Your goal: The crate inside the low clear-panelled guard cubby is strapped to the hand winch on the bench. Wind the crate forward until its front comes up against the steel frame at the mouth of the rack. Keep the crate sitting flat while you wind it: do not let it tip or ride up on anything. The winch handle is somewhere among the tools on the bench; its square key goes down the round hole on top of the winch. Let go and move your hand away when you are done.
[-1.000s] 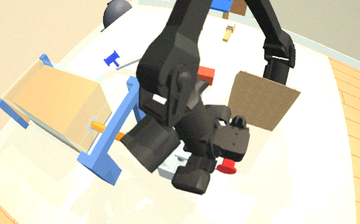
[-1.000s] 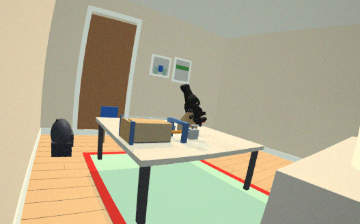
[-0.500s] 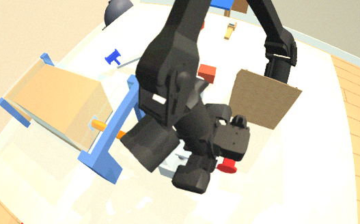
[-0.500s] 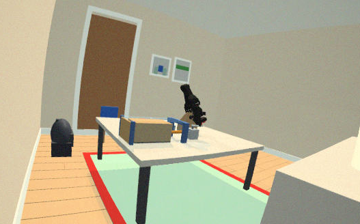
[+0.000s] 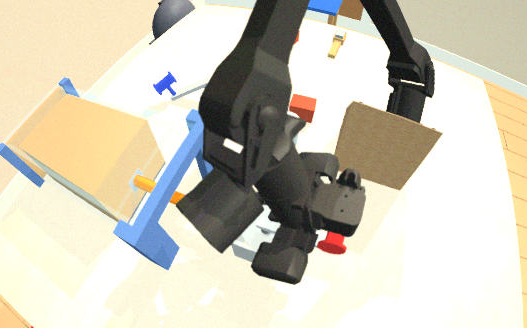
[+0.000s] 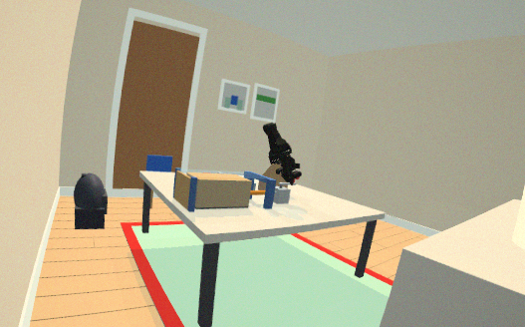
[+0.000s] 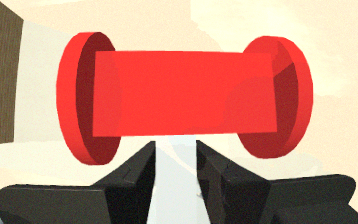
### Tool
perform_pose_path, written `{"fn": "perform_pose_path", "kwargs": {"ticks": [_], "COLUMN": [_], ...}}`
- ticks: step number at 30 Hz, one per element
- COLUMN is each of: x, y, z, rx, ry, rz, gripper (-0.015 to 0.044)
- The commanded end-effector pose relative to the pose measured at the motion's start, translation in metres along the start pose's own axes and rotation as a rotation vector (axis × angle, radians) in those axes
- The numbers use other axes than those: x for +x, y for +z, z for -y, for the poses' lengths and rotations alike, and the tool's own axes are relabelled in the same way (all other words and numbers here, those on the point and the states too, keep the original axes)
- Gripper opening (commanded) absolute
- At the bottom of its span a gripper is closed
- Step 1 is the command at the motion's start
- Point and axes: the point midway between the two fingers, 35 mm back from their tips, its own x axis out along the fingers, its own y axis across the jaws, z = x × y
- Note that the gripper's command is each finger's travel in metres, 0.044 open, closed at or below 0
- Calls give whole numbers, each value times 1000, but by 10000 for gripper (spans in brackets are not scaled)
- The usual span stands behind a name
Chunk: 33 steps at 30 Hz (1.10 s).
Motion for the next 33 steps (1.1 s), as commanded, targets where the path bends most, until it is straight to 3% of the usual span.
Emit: {"fn": "perform_pose_path", "kwargs": {"ticks": [1, 33], "x": [1, 4], "y": [0, -1], "z": [-1, -1], "rx": [-5, -5], "ry": [4, 4], "rz": [-1, -1], "gripper": [0, 0]}}
